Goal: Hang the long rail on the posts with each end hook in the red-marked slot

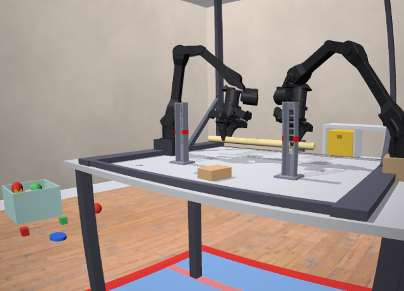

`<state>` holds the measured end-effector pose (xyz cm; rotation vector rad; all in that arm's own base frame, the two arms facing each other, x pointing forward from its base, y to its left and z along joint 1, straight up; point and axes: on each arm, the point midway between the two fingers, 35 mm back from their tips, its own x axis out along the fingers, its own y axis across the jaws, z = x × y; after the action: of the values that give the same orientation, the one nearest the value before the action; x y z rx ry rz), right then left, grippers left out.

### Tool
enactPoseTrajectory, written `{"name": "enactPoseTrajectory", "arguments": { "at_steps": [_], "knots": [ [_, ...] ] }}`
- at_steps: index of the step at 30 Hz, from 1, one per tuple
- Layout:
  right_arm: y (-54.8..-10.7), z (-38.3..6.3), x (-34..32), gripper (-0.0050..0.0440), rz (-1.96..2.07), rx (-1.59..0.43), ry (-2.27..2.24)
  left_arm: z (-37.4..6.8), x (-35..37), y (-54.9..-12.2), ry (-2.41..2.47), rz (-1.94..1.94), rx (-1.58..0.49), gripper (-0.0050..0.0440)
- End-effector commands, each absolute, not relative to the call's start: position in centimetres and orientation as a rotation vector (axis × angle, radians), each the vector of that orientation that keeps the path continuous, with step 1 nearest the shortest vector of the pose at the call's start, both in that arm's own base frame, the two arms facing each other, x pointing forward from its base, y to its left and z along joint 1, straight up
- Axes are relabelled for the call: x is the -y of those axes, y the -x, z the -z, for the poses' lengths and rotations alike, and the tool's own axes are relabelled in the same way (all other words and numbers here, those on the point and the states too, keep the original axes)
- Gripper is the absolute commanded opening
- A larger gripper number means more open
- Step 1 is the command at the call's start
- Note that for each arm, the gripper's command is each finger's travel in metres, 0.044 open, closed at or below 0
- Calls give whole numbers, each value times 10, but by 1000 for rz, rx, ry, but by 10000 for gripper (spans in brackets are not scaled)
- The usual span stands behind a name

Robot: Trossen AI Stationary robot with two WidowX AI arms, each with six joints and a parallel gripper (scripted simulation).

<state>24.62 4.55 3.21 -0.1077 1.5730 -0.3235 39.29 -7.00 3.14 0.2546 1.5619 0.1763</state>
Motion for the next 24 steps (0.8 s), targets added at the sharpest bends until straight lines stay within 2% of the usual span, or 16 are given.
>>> {"name": "enactPoseTrajectory", "arguments": {
  "at_steps": [1, 15, 24],
  "knots": [
    [-249, -42, -46, -50, 309, -1555, 105, -51, 73, -395, -236, -178, -1533, -50],
    [-249, -42, -46, -50, 309, -1555, 105, -51, 73, -395, -236, -178, -1533, -50],
    [-249, -43, -41, -50, 181, -1555, -20, -51, 69, -396, -111, -50, -1544, -50]
  ]
}}
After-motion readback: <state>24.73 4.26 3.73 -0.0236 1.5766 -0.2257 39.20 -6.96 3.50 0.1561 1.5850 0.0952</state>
